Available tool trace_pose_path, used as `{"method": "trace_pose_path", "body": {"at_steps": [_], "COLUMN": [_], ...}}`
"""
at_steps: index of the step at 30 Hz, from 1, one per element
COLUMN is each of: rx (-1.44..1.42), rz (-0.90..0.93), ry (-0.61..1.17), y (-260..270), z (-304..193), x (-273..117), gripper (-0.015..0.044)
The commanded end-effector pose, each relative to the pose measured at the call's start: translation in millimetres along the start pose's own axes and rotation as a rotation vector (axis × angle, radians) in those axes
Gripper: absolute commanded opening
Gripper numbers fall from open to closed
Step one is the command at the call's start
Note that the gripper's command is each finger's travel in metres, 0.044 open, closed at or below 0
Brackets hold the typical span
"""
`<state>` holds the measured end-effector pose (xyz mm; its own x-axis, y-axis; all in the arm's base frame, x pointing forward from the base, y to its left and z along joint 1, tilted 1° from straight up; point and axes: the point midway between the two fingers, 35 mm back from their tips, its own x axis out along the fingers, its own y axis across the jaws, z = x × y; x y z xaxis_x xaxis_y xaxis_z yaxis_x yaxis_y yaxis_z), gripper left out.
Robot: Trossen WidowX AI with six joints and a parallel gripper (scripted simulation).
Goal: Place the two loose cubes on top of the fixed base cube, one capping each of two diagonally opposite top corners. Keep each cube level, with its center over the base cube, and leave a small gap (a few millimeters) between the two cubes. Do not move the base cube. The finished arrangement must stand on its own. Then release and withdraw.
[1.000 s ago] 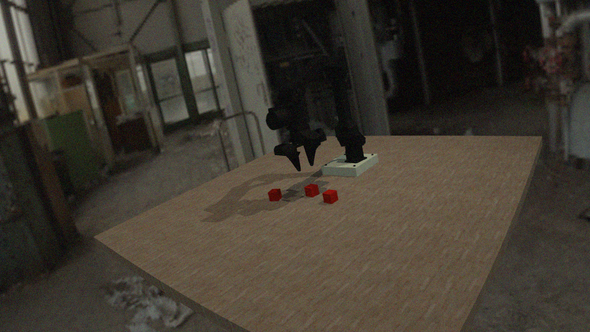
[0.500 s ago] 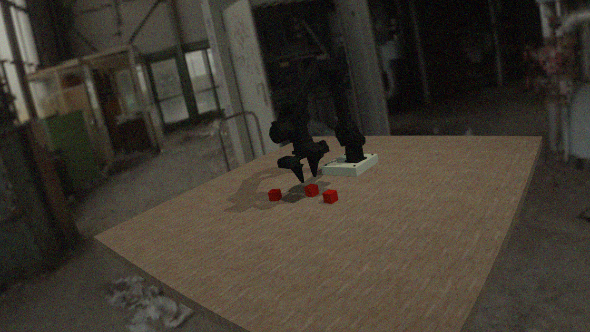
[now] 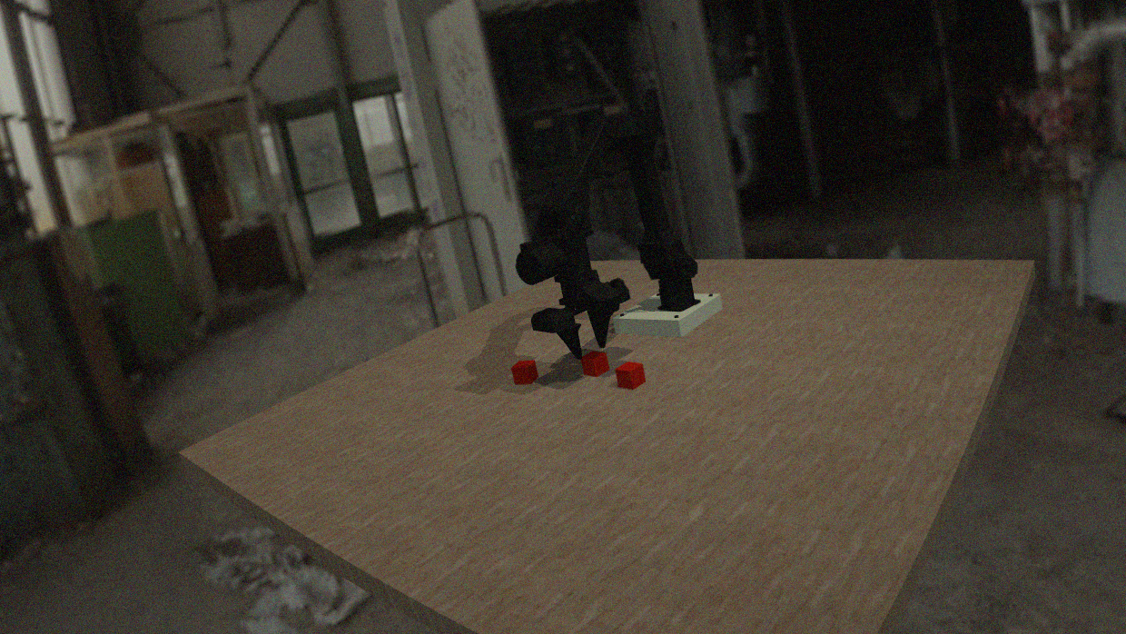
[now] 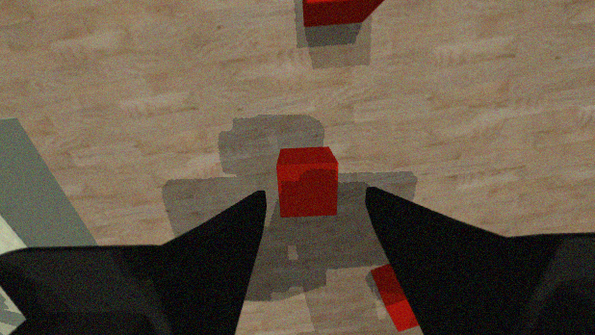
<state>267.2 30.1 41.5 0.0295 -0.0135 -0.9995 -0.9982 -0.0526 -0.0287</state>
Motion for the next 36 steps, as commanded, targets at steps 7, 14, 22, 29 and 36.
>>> {"method": "trace_pose_path", "body": {"at_steps": [7,14,22,29,36], "rx": [-0.005,-0.005,-0.005,-0.005,-0.005], "rz": [0.016,0.016,0.016,0.015,0.015], "ry": [-0.002,-0.002,-0.002,-0.002,-0.002], "y": [3.6,3.7,2.5,-1.9,-4.3], "z": [0.2,0.2,0.3,0.5,0.6], "x": [21.0,22.1,17.7,-3.4,-25.1], "gripper": [0.0265,0.0160,0.0105,0.0105,0.0105]}}
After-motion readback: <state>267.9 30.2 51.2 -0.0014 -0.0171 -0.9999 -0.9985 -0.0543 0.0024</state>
